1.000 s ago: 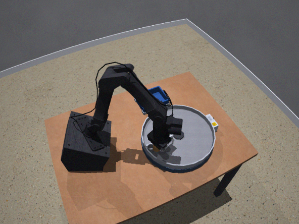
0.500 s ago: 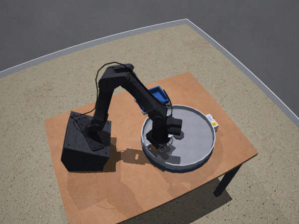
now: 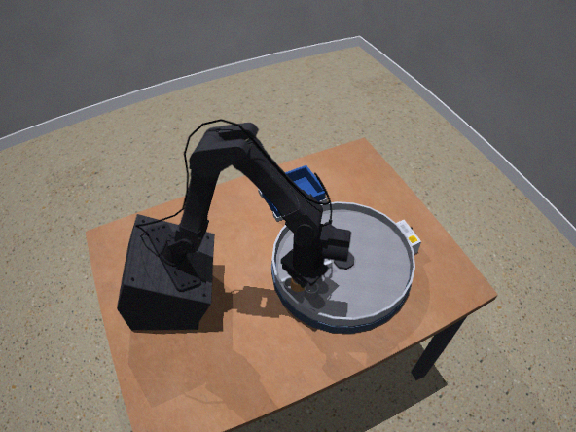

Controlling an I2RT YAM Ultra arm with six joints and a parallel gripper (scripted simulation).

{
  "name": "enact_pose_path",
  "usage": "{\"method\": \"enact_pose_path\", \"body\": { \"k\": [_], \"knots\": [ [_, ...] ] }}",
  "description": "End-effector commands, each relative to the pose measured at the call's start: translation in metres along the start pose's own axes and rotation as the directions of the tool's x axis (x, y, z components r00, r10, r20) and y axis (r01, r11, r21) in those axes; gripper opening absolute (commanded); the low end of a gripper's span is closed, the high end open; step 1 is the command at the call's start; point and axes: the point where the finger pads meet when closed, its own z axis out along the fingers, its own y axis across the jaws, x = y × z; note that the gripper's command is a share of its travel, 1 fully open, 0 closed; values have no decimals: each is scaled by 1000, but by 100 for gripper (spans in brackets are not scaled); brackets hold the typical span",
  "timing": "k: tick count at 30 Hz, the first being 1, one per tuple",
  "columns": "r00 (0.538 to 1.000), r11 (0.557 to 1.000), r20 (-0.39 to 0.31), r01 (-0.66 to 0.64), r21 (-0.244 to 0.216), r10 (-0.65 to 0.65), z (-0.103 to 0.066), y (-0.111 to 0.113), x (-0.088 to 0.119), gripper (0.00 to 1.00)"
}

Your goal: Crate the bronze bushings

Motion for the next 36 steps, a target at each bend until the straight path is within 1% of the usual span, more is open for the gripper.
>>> {"method": "enact_pose_path", "body": {
  "k": [1,10,14,21,22,23,25,27,30,34,36],
  "knots": [
    [999,999,40,7,42,-9,-17,-13,-10,0],
    [999,999,40,8,41,-9,-17,-12,-10,0],
    [999,999,46,10,38,-12,-17,-9,-16,0],
    [999,999,37,8,54,-10,-17,-8,-18,0],
    [999,999,43,8,52,-11,-17,-6,-20,0],
    [999,999,34,7,48,-9,-14,-2,-18,0],
    [1000,1000,20,6,27,-6,-7,9,-14,0],
    [1000,1000,14,5,19,-5,-7,16,-16,0],
    [1000,999,28,6,36,-7,-10,18,-27,0],
    [1000,1000,20,5,24,-5,-7,34,-34,0],
    [999,999,32,5,37,-6,-10,37,-44,0]
  ]
}}
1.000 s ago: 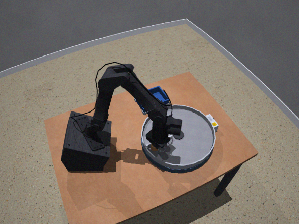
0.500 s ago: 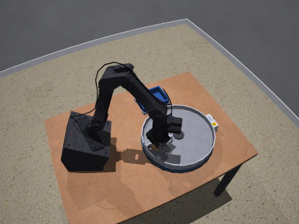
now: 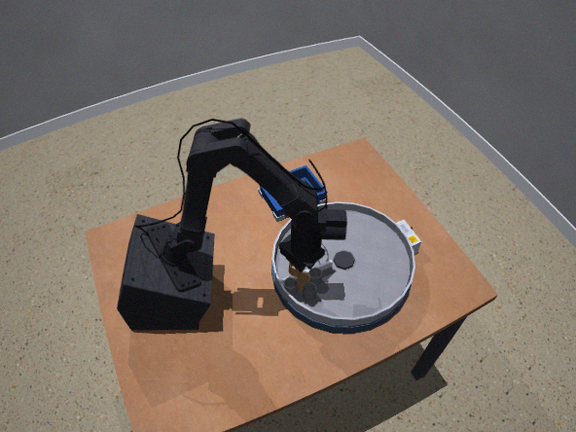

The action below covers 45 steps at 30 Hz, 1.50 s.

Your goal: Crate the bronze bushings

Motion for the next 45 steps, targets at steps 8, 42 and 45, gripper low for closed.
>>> {"method": "enact_pose_path", "body": {
  "k": [8,42,45],
  "knots": [
    [999,998,34,-35,47,33,-13,23,-37,0],
    [999,999,11,-31,26,31,-4,216,-201,0],
    [999,999,12,-31,26,31,-4,231,-213,0]
  ]
}}
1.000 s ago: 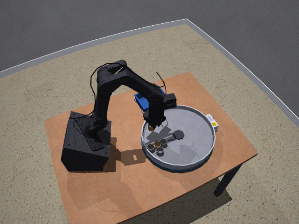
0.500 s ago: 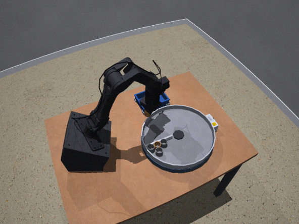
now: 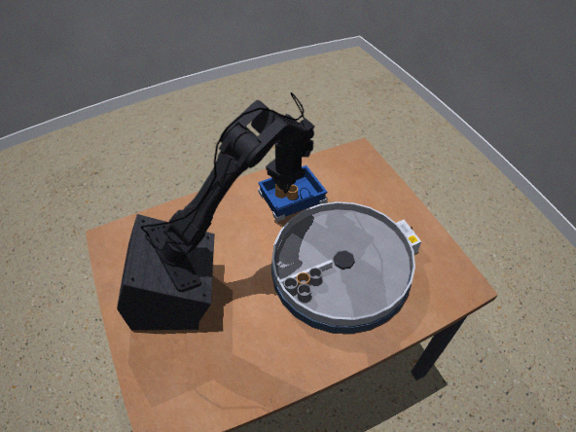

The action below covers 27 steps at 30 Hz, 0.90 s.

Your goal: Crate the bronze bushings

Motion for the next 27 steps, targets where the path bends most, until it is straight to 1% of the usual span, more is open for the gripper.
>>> {"method": "enact_pose_path", "body": {
  "k": [1,6,8,9,10,16,19,22,23,25,26,27],
  "knots": [
    [999,999,8,-43,17,43,-13,13,-20,0],
    [999,999,9,-43,17,43,-13,30,-35,0],
    [999,999,9,-43,17,43,-13,30,-35,0],
    [999,999,16,-46,16,45,-16,31,-39,0],
    [999,999,9,-43,17,43,-13,35,-40,0],
    [999,999,10,-43,17,43,-13,46,-50,0],
    [998,999,31,-51,13,51,-22,46,-56,0],
    [999,999,13,-44,16,44,-14,51,-55,0],
    [999,999,19,-46,15,46,-16,51,-56,0],
    [999,999,19,-46,15,46,-16,51,-56,0],
    [998,998,42,-56,6,56,-27,48,-60,0],
    [998,998,42,-56,6,56,-27,48,-60,0]
  ]
}}
